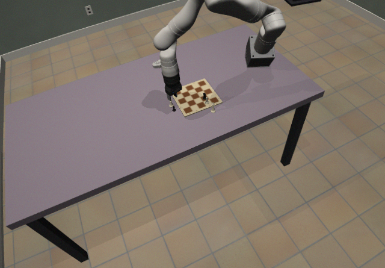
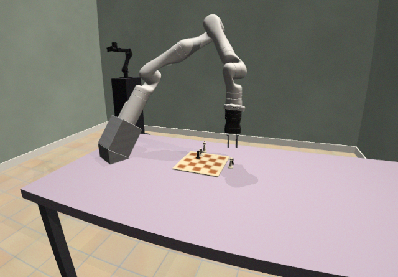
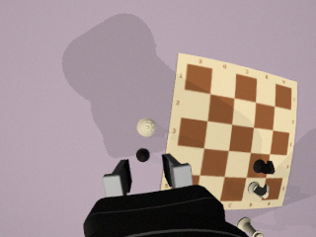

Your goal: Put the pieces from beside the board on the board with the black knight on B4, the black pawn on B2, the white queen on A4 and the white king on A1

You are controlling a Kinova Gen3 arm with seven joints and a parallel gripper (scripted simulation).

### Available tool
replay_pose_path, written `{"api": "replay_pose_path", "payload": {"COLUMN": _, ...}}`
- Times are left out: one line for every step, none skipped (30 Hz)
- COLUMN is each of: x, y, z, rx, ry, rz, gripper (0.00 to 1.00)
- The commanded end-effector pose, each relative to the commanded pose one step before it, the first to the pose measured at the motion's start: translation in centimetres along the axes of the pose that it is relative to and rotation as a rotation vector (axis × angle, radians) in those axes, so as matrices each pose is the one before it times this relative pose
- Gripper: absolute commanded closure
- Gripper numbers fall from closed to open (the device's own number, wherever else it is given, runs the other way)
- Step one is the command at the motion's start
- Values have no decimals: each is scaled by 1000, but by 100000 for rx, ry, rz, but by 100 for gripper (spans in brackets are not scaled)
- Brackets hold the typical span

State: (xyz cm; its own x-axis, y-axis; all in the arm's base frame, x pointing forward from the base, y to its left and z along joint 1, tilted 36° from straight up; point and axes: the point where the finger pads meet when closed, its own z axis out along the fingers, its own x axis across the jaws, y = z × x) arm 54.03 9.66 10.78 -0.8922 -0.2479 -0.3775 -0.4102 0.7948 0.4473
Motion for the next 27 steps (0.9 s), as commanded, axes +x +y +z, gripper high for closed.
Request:
{"api": "replay_pose_path", "payload": {"x": -123, "y": 118, "z": 111, "rx": -80, "ry": 73, "rz": -90, "gripper": 32}}
{"api": "replay_pose_path", "payload": {"x": 1, "y": 0, "z": 70, "rx": -6, "ry": 2, "rz": 16, "gripper": 32}}
{"api": "replay_pose_path", "payload": {"x": 1, "y": 0, "z": 79, "rx": -7, "ry": 3, "rz": 18, "gripper": 32}}
{"api": "replay_pose_path", "payload": {"x": 0, "y": 0, "z": 85, "rx": -3, "ry": 3, "rz": 8, "gripper": 32}}
{"api": "replay_pose_path", "payload": {"x": 0, "y": -1, "z": 92, "rx": -1, "ry": 4, "rz": 4, "gripper": 32}}
{"api": "replay_pose_path", "payload": {"x": 0, "y": -1, "z": 99, "rx": -1, "ry": 5, "rz": 4, "gripper": 32}}
{"api": "replay_pose_path", "payload": {"x": 0, "y": -1, "z": 106, "rx": -1, "ry": 5, "rz": 5, "gripper": 32}}
{"api": "replay_pose_path", "payload": {"x": 1, "y": -1, "z": 113, "rx": -1, "ry": 6, "rz": 6, "gripper": 32}}
{"api": "replay_pose_path", "payload": {"x": -3, "y": -1, "z": 120, "rx": 0, "ry": 2, "rz": 2, "gripper": 32}}
{"api": "replay_pose_path", "payload": {"x": -3, "y": -1, "z": 127, "rx": 0, "ry": 2, "rz": 2, "gripper": 32}}
{"api": "replay_pose_path", "payload": {"x": -2, "y": -1, "z": 132, "rx": 1, "ry": 3, "rz": 3, "gripper": 32}}
{"api": "replay_pose_path", "payload": {"x": -4, "y": -2, "z": 138, "rx": 1, "ry": 2, "rz": 1, "gripper": 32}}
{"api": "replay_pose_path", "payload": {"x": -7, "y": -2, "z": 143, "rx": 2, "ry": -2, "rz": -2, "gripper": 32}}
{"api": "replay_pose_path", "payload": {"x": -6, "y": -2, "z": 147, "rx": 2, "ry": -1, "rz": -1, "gripper": 32}}
{"api": "replay_pose_path", "payload": {"x": -6, "y": -2, "z": 150, "rx": 3, "ry": -1, "rz": -1, "gripper": 32}}
{"api": "replay_pose_path", "payload": {"x": 0, "y": 0, "z": 0, "rx": 0, "ry": 0, "rz": 0, "gripper": 32}}
{"api": "replay_pose_path", "payload": {"x": 0, "y": 0, "z": 0, "rx": 0, "ry": 0, "rz": 0, "gripper": 32}}
{"api": "replay_pose_path", "payload": {"x": -11, "y": -3, "z": 153, "rx": 4, "ry": -6, "rz": -6, "gripper": 32}}
{"api": "replay_pose_path", "payload": {"x": -10, "y": -3, "z": 155, "rx": 4, "ry": -6, "rz": -6, "gripper": 32}}
{"api": "replay_pose_path", "payload": {"x": -10, "y": -3, "z": 157, "rx": 5, "ry": -6, "rz": -6, "gripper": 32}}
{"api": "replay_pose_path", "payload": {"x": -15, "y": -4, "z": 158, "rx": 6, "ry": -12, "rz": -11, "gripper": 32}}
{"api": "replay_pose_path", "payload": {"x": -14, "y": -3, "z": 158, "rx": 6, "ry": -11, "rz": -10, "gripper": 32}}
{"api": "replay_pose_path", "payload": {"x": -13, "y": -3, "z": 158, "rx": 6, "ry": -10, "rz": -9, "gripper": 32}}
{"api": "replay_pose_path", "payload": {"x": -15, "y": -4, "z": 157, "rx": 6, "ry": -12, "rz": -11, "gripper": 32}}
{"api": "replay_pose_path", "payload": {"x": -11, "y": -3, "z": 156, "rx": 4, "ry": -7, "rz": -6, "gripper": 32}}
{"api": "replay_pose_path", "payload": {"x": -7, "y": -2, "z": 154, "rx": 3, "ry": -2, "rz": -2, "gripper": 32}}
{"api": "replay_pose_path", "payload": {"x": -7, "y": -2, "z": 152, "rx": 2, "ry": -2, "rz": -2, "gripper": 32}}
